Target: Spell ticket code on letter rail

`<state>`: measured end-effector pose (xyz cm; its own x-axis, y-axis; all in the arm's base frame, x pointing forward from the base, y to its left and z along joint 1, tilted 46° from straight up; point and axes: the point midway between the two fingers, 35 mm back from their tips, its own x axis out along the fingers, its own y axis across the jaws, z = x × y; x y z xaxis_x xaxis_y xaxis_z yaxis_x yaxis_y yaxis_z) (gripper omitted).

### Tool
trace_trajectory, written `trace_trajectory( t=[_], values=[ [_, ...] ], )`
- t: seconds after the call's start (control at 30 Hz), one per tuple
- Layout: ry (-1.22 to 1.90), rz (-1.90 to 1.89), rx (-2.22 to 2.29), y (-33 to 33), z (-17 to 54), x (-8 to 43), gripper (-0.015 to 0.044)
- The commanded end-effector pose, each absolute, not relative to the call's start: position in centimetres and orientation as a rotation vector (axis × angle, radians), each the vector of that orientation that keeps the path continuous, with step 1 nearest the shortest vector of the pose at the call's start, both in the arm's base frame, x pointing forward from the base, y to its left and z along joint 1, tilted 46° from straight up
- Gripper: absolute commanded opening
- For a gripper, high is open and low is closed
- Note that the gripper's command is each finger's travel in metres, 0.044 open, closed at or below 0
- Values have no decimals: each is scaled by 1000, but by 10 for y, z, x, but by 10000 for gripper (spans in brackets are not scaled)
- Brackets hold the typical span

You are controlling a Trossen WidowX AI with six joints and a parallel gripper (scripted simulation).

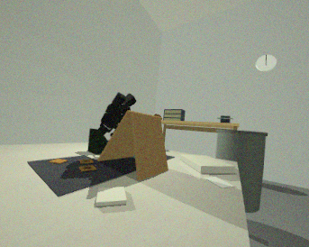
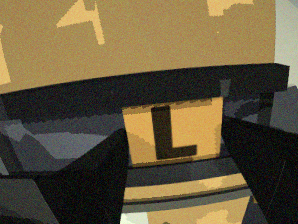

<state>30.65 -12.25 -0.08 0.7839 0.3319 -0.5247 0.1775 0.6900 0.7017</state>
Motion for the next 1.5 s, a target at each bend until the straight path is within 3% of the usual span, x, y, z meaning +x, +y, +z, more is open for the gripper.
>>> trace_trajectory(
  t=[0.0,1.47],
  values=[
    [689,88,825,-120,-1,305,0],
    [690,89,827,-101,17,310,0]
  ],
)
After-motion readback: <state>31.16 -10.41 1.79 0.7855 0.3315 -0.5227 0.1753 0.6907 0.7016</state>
